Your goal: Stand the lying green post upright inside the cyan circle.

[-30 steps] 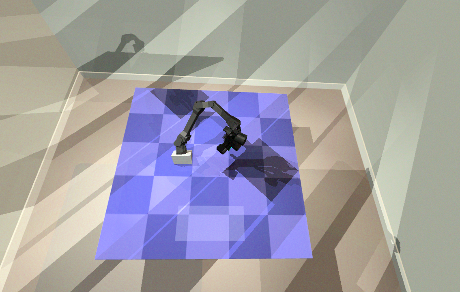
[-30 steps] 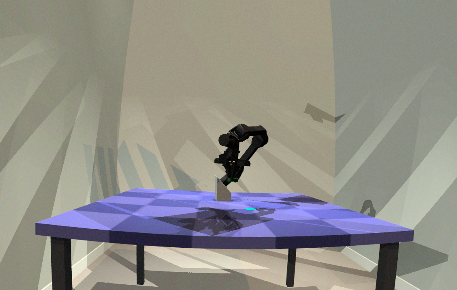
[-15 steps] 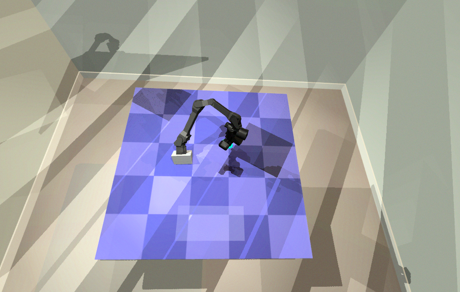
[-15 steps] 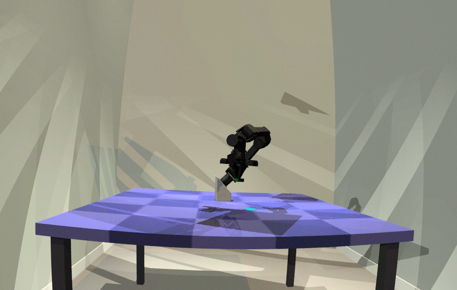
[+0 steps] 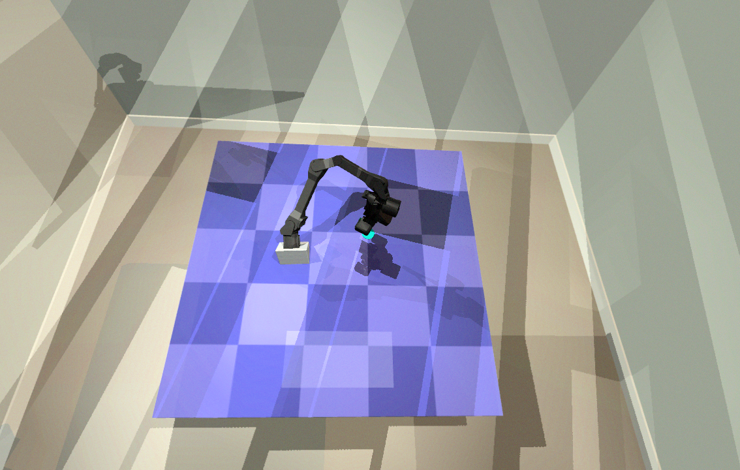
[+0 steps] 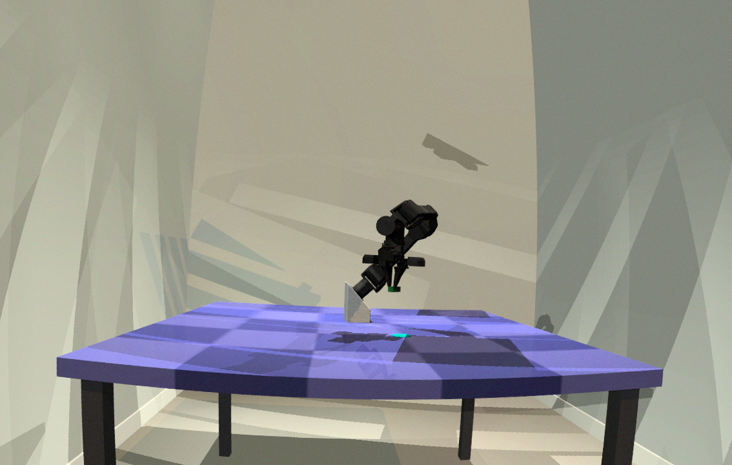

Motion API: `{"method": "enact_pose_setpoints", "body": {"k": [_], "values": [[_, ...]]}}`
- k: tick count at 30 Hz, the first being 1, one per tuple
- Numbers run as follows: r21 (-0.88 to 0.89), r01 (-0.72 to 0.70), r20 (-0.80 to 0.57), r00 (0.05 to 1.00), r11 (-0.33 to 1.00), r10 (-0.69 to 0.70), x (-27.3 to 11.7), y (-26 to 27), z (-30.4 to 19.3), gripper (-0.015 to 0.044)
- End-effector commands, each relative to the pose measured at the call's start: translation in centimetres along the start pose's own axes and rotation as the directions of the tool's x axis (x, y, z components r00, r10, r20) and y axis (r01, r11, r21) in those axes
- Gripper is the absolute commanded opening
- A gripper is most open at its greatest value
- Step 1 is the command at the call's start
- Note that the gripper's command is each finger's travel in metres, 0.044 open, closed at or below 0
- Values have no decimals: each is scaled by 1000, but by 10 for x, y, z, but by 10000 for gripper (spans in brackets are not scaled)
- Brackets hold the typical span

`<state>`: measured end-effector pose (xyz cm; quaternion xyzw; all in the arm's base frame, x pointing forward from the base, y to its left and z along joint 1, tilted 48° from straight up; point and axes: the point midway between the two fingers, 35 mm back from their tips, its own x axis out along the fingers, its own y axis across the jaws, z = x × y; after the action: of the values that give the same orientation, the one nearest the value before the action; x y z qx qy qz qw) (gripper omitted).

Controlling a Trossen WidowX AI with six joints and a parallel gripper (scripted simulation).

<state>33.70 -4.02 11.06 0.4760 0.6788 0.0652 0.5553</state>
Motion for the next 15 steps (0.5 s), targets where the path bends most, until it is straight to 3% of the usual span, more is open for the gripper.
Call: {"method": "enact_pose_setpoints", "body": {"k": [1, 15], "values": [[-42, -9, 4, 1000, 999, 10, -3, 11, -5, 23], [-114, -17, -3, 1000, 993, 17, -2, 30, -15, 23]]}}
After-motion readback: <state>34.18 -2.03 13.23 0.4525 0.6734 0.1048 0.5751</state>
